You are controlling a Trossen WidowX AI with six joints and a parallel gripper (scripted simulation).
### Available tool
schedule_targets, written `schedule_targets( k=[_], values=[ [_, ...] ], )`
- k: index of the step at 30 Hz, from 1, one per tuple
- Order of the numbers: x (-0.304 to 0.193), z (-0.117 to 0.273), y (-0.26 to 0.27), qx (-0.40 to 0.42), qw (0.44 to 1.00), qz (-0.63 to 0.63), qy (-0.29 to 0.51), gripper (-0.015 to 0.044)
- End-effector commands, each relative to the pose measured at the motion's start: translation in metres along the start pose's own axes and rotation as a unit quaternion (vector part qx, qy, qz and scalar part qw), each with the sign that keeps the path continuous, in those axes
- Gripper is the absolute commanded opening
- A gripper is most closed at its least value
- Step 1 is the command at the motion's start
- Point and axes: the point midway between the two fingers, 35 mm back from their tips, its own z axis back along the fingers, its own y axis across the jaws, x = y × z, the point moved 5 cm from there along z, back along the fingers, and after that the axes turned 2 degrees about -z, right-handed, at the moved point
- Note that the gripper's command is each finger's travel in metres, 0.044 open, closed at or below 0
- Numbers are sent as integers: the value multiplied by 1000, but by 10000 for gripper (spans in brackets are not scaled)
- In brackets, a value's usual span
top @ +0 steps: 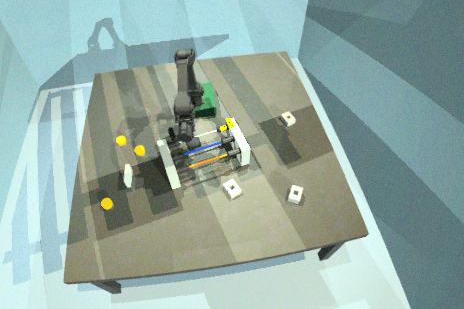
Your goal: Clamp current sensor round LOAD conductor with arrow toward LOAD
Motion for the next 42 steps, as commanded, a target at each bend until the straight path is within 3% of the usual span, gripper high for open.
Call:
schedule_targets(
  k=[1, 30, 42],
  values=[
    [1, 4, 1, -13, 1000, -4, -5, 440],
    [3, -29, 0, -48, 999, -4, -5, 440],
    [3, -29, 1, -36, 999, -3, -4, 360]
  ],
)
